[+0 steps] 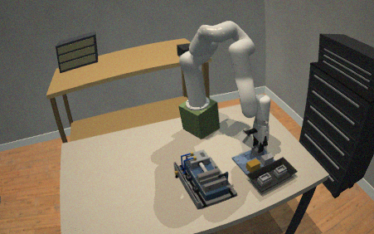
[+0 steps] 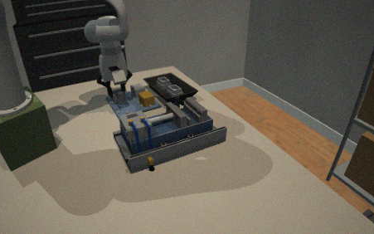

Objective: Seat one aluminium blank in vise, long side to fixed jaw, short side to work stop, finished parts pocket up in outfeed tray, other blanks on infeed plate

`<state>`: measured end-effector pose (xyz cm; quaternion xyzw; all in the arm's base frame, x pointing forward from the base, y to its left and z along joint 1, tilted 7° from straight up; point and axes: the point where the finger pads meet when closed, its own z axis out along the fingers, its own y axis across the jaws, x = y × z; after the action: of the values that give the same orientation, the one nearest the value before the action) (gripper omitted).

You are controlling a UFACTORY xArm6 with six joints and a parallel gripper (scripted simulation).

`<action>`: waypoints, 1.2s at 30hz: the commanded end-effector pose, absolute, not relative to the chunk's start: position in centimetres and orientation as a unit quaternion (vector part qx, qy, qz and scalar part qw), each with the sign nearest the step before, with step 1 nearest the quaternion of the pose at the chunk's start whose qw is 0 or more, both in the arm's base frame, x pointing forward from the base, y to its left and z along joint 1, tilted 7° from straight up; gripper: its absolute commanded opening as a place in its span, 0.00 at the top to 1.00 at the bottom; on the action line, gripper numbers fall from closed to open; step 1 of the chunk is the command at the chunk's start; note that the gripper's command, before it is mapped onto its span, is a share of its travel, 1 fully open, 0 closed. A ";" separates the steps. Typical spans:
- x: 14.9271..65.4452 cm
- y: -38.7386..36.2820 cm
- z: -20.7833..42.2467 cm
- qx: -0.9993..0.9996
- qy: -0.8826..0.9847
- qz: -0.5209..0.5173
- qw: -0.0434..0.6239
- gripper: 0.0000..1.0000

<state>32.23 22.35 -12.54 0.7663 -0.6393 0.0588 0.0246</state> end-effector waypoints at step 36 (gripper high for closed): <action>31.8 23.5 -2.9 0.766 -0.639 0.059 0.023 1.00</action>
<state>31.69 23.32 -4.22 0.7663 -0.6392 0.0596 0.0237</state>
